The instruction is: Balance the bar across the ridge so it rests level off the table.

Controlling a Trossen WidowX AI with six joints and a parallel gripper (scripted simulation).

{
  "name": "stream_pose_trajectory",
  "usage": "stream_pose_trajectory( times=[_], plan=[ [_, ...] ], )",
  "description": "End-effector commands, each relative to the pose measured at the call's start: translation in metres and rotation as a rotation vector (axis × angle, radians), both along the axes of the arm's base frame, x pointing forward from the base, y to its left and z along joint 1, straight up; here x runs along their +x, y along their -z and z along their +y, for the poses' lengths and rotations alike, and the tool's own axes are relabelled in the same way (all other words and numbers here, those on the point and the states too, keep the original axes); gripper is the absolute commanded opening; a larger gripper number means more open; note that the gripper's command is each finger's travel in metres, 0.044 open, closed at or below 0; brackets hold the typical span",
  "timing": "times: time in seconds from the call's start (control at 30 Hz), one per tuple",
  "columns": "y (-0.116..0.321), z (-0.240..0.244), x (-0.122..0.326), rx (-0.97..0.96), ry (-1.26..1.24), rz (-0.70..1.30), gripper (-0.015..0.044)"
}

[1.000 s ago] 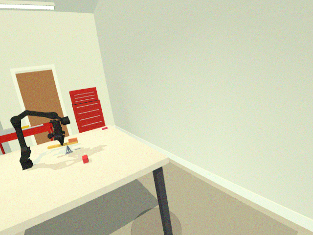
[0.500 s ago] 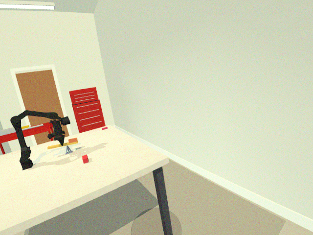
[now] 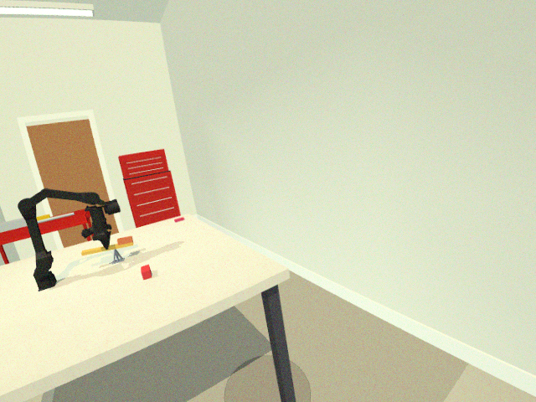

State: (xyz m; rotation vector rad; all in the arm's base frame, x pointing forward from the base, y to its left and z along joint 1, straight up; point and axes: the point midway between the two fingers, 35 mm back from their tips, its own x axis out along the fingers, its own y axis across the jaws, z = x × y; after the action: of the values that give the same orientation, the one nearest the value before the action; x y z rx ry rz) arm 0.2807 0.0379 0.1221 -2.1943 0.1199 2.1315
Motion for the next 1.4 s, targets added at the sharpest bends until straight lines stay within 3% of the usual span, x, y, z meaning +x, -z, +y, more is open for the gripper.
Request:
stream_pose_trajectory(
  times=[0.0, 1.37],
  plan=[
    [0.0004, 0.0006, 0.0003, 0.004, -0.006, -0.001, 0.0000],
    [0.0039, 0.0005, 0.0004, 0.004, -0.006, -0.001, 0.0000]
  ],
)
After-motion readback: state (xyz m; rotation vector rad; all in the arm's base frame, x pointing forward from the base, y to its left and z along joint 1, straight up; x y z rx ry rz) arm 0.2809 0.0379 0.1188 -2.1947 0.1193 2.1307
